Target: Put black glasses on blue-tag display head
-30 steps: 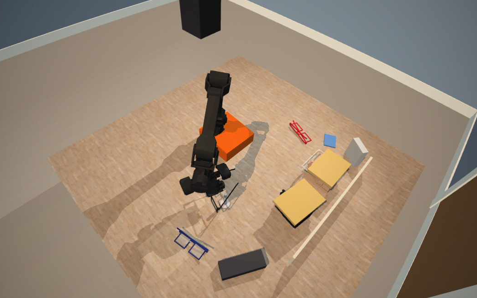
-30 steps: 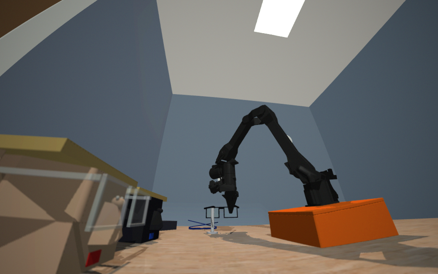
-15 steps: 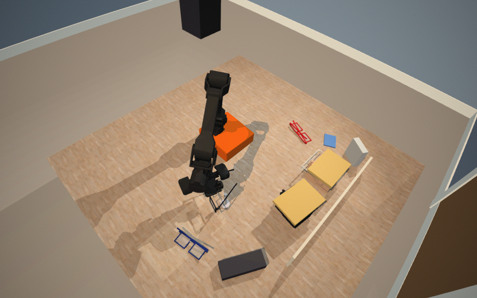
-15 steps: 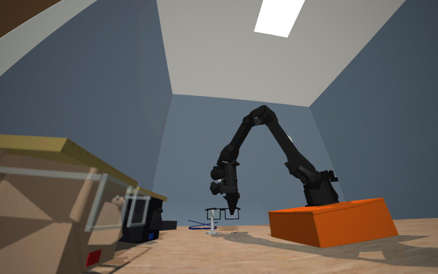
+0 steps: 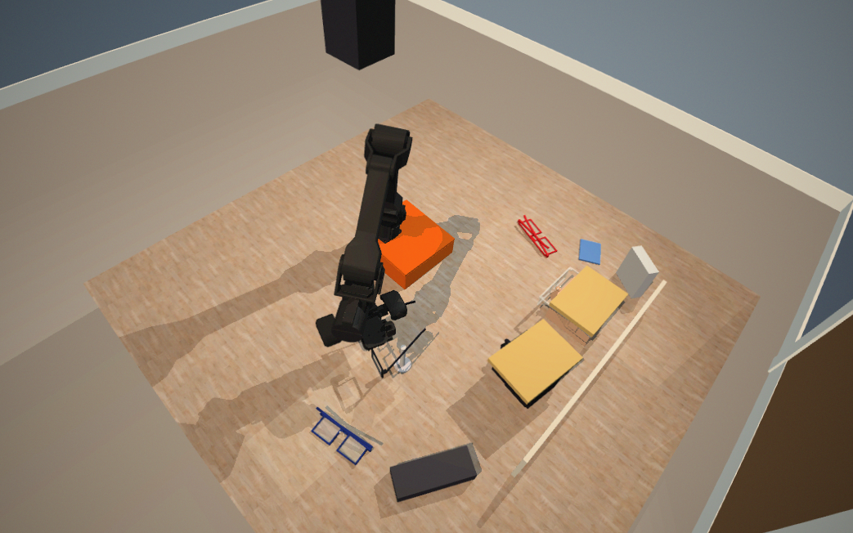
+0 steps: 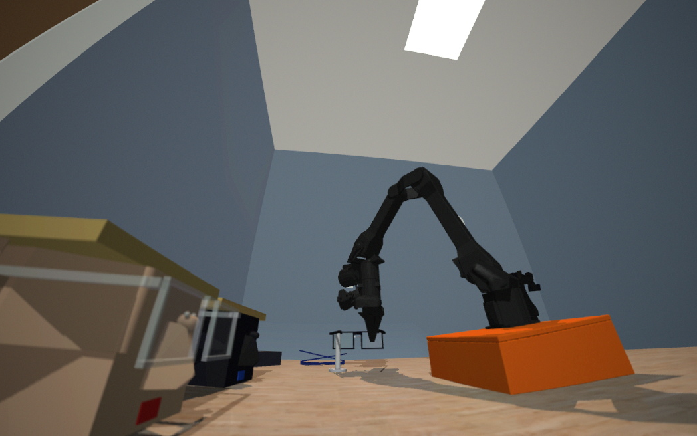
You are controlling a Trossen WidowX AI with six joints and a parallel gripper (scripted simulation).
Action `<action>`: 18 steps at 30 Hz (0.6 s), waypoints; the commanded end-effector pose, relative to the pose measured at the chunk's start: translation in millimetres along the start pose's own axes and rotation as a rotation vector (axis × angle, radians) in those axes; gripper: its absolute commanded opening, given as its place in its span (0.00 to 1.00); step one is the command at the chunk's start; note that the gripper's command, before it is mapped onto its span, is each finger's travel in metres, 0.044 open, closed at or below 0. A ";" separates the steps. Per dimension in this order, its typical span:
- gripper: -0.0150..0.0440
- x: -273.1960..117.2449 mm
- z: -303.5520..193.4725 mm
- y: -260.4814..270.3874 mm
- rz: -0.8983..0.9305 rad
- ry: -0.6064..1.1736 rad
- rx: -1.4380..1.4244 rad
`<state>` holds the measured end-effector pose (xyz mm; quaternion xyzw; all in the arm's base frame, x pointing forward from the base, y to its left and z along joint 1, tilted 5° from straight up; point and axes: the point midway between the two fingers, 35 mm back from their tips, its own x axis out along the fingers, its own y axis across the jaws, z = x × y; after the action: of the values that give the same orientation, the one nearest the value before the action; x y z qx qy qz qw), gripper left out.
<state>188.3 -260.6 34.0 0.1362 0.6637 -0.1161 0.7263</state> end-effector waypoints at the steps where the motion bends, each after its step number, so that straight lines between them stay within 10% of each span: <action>1: 0.25 1.0 -5.1 -1.7 0.003 0.002 -0.002; 18: 0.25 1.1 -18.3 -6.8 0.003 0.003 -0.002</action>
<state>173.9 -261.9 32.7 0.1359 0.6639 -0.1166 0.7261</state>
